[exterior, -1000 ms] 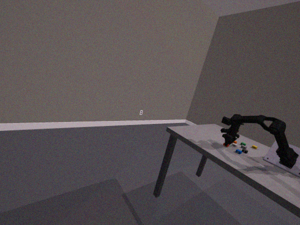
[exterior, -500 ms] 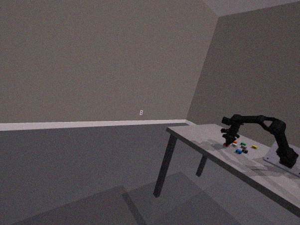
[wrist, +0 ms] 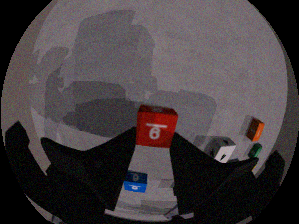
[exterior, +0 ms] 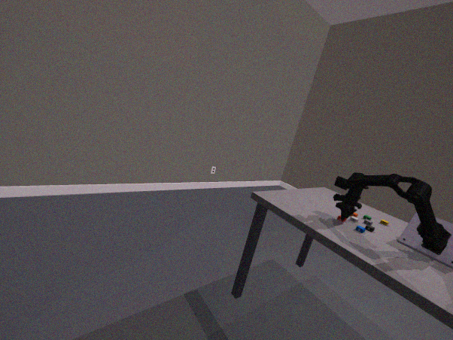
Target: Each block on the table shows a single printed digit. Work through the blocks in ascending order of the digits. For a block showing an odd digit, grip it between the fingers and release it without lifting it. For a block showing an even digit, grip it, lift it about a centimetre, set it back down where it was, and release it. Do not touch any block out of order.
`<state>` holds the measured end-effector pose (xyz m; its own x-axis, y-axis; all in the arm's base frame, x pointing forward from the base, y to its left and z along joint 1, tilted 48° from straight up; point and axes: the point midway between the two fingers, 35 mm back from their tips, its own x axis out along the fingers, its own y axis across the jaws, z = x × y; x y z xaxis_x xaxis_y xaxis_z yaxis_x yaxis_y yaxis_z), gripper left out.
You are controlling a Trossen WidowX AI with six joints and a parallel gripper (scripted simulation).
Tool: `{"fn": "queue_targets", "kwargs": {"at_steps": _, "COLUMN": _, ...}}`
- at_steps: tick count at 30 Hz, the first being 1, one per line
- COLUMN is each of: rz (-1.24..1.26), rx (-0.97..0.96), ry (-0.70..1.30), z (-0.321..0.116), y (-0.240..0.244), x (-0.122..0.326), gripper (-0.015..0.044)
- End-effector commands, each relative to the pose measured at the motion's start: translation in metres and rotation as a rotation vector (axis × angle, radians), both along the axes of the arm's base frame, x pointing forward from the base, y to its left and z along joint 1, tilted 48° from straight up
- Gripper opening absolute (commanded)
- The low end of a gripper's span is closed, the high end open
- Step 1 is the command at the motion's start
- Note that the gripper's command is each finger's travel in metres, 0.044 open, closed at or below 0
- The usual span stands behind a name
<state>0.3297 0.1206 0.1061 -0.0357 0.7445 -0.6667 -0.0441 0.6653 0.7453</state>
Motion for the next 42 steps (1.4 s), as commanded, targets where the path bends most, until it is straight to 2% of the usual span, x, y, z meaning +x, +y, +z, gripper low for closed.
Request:
{"fn": "queue_targets", "kwargs": {"at_steps": 1, "rz": -0.001, "rx": 0.003, "ry": 0.001, "z": 0.000, "y": 0.001, "x": 0.000, "gripper": 0.0120}}
{"fn": "queue_targets", "kwargs": {"at_steps": 9, "rz": -0.001, "rx": 0.003, "ry": 0.001, "z": 0.000, "y": 0.001, "x": 0.000, "gripper": 0.0120}}
{"fn": "queue_targets", "kwargs": {"at_steps": 20, "rz": -0.001, "rx": 0.003, "ry": 0.001, "z": 0.000, "y": 0.001, "x": 0.000, "gripper": 0.0400}}
{"fn": "queue_targets", "kwargs": {"at_steps": 32, "rz": -0.003, "rx": 0.001, "ry": 0.000, "z": 0.026, "y": -0.027, "x": 0.000, "gripper": 0.0400}}
{"fn": "queue_targets", "kwargs": {"at_steps": 42, "rz": -0.148, "rx": -0.017, "ry": 0.040, "z": 0.115, "y": -0.056, "x": -0.091, "gripper": 0.0400}}
